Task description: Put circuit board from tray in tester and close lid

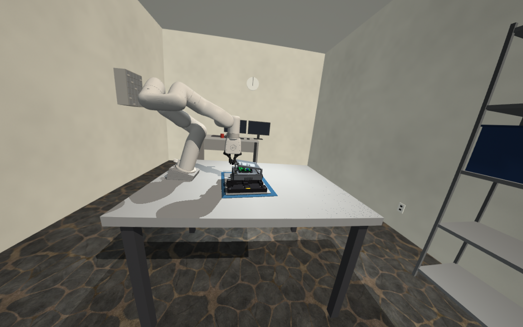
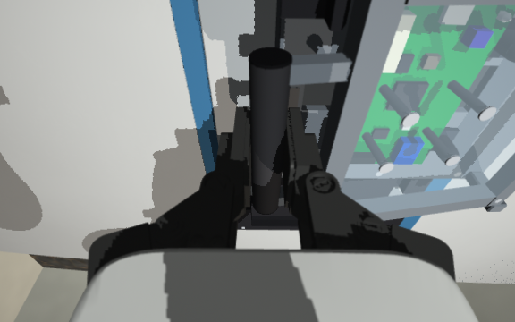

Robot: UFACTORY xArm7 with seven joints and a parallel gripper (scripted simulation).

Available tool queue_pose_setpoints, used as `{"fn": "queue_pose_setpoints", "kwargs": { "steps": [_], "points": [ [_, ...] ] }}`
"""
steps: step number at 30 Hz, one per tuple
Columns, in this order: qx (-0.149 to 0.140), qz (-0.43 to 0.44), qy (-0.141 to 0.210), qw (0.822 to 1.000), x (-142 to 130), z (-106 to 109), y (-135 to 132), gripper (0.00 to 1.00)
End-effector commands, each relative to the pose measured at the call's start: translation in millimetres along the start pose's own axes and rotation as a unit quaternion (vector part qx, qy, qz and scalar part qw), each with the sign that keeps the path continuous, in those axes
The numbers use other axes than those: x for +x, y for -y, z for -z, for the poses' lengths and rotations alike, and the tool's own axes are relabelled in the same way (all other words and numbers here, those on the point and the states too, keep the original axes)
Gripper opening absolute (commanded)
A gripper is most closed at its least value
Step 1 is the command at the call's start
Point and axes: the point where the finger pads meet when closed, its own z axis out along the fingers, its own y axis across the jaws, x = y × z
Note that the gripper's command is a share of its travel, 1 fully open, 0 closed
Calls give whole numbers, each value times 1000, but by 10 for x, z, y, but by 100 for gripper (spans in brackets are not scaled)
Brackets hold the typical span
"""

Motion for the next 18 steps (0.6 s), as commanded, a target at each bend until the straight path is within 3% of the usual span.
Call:
{"fn": "queue_pose_setpoints", "kwargs": {
  "steps": [1, 18],
  "points": [
    [-1, 0, 0, 1000, -5, -27, -7, 0],
    [-1, 0, 0, 1000, -5, -133, 4, 0]
  ]
}}
